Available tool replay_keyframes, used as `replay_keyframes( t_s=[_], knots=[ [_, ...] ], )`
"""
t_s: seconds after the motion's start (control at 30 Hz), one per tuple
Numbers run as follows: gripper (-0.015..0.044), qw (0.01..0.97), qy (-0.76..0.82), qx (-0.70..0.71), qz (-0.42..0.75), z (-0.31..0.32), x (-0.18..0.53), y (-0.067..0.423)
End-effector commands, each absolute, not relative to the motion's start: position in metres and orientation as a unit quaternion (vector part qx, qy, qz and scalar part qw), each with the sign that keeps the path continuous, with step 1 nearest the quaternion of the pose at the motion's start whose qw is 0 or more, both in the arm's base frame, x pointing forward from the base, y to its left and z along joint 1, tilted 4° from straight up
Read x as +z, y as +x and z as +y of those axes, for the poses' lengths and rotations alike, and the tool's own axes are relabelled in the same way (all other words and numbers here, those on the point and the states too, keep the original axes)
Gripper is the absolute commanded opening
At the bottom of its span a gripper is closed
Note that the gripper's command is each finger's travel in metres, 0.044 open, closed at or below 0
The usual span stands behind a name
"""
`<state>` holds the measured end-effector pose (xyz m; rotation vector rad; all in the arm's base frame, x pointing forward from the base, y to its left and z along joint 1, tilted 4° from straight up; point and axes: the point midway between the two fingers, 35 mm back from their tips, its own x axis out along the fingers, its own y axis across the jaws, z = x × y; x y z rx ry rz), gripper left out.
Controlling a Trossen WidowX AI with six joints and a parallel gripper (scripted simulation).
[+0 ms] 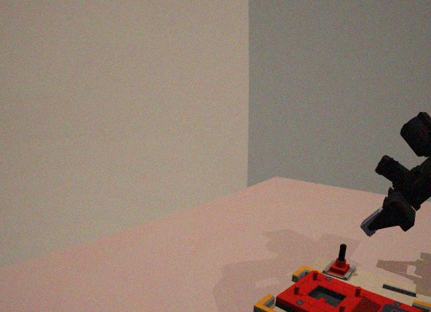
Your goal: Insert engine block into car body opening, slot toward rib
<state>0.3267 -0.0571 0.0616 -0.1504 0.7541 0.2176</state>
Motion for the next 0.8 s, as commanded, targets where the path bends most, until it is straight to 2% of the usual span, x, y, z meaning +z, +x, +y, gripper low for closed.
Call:
replay_keyframes(
  t_s=[0.0,0.77],
  knots=[
    [0.0,0.921,-0.074,0.109,0.367,-0.056,0.053,0.326],
    [0.0,0.921,-0.074,0.109,0.367,-0.058,0.009,0.329]
  ],
)
